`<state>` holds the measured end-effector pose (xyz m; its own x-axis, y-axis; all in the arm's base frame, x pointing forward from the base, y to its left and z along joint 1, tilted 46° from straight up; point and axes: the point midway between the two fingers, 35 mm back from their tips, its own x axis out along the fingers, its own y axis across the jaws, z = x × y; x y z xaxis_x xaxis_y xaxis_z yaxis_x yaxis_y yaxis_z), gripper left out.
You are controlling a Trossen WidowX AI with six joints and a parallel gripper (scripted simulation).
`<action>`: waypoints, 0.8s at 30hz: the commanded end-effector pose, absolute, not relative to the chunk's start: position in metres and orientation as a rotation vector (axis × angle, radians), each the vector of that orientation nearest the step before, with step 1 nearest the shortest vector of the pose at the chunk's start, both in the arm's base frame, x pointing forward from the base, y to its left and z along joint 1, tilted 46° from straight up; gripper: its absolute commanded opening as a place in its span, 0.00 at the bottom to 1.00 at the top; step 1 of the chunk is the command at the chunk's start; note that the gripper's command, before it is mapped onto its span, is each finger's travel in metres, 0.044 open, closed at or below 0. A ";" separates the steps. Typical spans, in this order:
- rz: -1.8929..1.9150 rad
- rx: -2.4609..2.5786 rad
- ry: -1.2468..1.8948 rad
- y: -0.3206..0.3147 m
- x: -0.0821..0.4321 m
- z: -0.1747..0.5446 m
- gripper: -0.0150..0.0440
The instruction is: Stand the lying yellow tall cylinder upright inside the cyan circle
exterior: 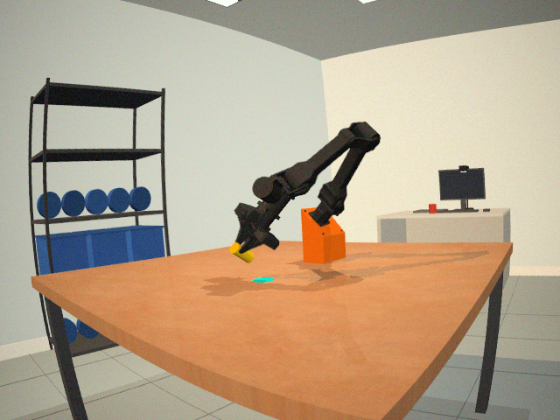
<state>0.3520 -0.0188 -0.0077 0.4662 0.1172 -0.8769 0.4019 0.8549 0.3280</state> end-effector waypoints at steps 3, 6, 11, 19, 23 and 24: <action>-0.208 0.541 1.051 -0.019 0.351 -0.007 0.43; -0.217 0.540 1.032 -0.019 0.351 -0.006 0.43; -0.231 0.539 1.002 -0.018 0.352 -0.006 0.43; -0.253 0.539 0.952 -0.017 0.352 -0.004 0.43; -0.263 0.540 0.926 -0.017 0.352 -0.003 0.43; -0.266 0.540 0.920 -0.017 0.352 -0.003 0.43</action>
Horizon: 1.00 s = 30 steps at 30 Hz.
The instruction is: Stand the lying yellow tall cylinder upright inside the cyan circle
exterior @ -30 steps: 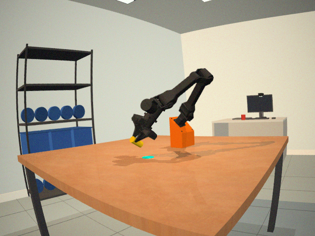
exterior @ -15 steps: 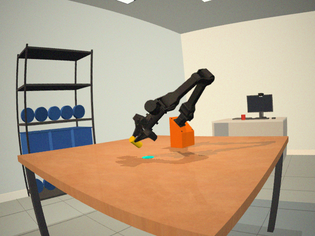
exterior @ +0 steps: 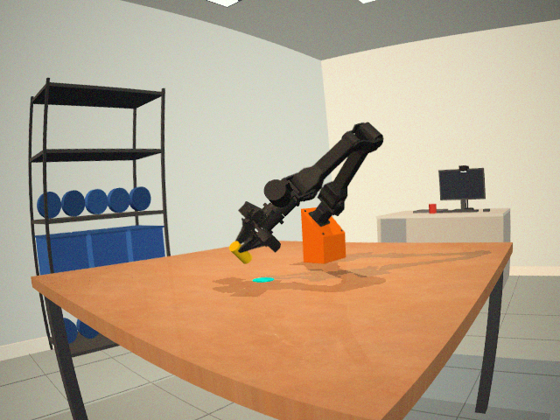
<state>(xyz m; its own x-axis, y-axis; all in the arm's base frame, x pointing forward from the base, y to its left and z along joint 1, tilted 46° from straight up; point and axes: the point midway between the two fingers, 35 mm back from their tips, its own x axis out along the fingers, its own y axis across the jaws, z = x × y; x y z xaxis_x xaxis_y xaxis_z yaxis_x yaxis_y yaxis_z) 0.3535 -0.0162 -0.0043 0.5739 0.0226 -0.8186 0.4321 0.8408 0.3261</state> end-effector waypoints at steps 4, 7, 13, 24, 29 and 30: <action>-0.276 0.542 0.894 -0.017 0.352 -0.002 0.43; -0.283 0.544 0.874 -0.016 0.352 -0.001 0.43; -0.297 0.549 0.834 -0.016 0.351 0.001 0.43; -0.320 0.562 0.760 -0.014 0.350 0.006 0.43; -0.329 0.570 0.725 -0.014 0.349 0.009 0.43; -0.331 0.572 0.718 -0.014 0.348 0.009 0.43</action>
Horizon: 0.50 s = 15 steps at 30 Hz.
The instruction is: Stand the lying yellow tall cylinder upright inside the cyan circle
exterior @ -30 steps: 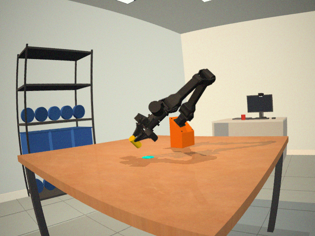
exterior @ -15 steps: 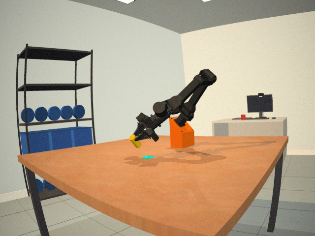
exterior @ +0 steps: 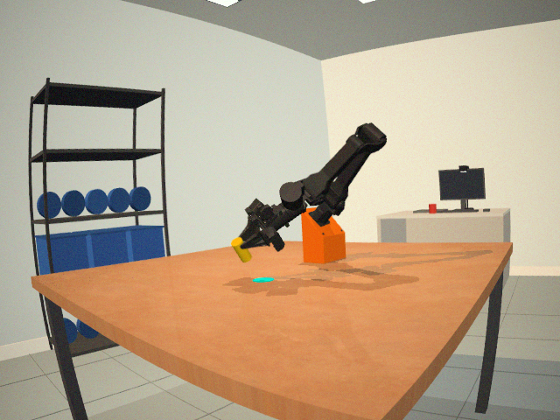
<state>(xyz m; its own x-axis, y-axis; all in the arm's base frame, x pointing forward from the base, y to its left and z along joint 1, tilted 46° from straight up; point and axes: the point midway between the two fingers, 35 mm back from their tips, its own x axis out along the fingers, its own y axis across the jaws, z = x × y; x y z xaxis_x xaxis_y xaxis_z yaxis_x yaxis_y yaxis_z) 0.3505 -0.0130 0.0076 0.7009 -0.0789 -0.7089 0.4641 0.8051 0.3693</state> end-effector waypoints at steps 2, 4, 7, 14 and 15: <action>-0.335 0.575 0.704 -0.014 0.348 0.011 0.43; -0.338 0.579 0.690 -0.013 0.347 0.012 0.43; -0.343 0.585 0.670 -0.013 0.347 0.013 0.43; -0.354 0.599 0.620 -0.013 0.344 0.018 0.43; -0.355 0.602 0.613 -0.012 0.344 0.018 0.43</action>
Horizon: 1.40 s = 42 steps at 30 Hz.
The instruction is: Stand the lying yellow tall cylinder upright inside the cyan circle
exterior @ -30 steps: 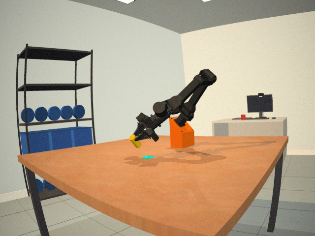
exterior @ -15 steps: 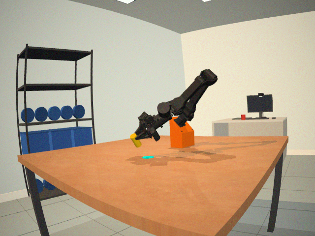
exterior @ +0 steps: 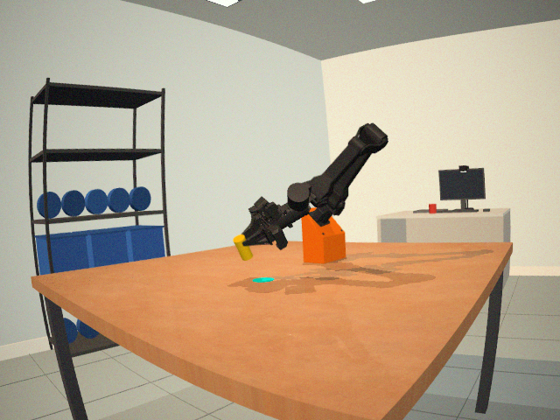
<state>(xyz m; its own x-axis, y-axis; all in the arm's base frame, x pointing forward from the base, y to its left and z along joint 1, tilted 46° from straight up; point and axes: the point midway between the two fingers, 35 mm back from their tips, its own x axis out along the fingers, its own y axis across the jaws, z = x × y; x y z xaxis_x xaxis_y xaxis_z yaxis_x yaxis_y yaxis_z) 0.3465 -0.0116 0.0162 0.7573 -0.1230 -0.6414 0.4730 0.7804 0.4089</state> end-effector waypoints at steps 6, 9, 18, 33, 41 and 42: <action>-0.364 0.616 0.571 -0.012 0.342 0.022 0.43; -0.367 0.624 0.549 -0.012 0.341 0.024 0.43; -0.378 0.650 0.485 -0.011 0.336 0.031 0.43; -0.390 0.699 0.377 -0.011 0.328 0.043 0.43; -0.395 0.729 0.319 -0.011 0.322 0.049 0.43; -0.395 0.733 0.312 -0.011 0.321 0.050 0.43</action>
